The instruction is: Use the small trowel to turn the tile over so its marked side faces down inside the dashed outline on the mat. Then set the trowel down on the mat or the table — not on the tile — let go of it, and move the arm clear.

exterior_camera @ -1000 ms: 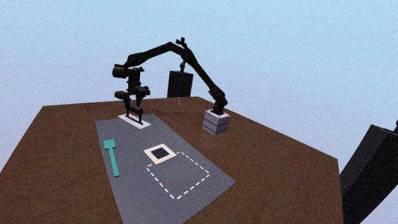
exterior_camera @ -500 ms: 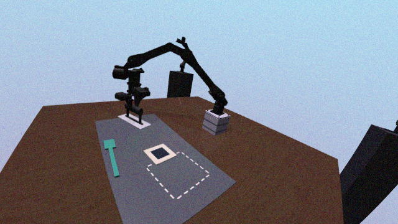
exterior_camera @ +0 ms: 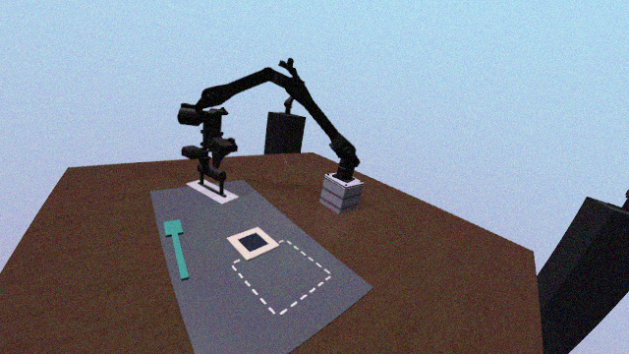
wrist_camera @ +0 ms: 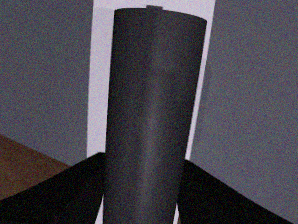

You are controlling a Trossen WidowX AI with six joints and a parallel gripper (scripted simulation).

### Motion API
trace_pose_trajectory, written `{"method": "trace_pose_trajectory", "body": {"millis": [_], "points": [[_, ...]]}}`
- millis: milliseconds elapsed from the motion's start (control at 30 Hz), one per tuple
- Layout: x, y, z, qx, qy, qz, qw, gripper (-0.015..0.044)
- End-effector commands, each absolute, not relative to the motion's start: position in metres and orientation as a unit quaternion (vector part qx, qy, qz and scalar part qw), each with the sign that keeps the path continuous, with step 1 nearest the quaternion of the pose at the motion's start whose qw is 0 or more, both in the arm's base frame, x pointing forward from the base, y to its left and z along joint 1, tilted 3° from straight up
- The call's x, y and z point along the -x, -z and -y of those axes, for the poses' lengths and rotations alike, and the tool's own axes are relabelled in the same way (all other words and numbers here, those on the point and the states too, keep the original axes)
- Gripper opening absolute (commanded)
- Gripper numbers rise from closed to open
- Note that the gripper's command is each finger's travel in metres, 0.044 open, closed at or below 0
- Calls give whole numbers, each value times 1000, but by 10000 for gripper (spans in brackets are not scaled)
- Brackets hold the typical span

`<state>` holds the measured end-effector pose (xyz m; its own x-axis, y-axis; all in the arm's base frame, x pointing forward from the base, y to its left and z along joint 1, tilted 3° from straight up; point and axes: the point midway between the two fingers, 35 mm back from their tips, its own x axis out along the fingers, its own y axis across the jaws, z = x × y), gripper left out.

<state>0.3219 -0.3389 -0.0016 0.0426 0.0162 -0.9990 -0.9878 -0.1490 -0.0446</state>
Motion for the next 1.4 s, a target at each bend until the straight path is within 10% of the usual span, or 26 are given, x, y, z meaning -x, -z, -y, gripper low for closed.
{"method": "trace_pose_trajectory", "body": {"millis": [0, 433, 633, 1367], "points": [[-322, 2, 339, 540, -525, -451, 479, 130], [-322, 2, 339, 481, -470, -508, 538, 130], [-322, 2, 339, 481, -470, -508, 538, 270], [-319, -33, 338, 481, -470, -508, 538, 270]]}}
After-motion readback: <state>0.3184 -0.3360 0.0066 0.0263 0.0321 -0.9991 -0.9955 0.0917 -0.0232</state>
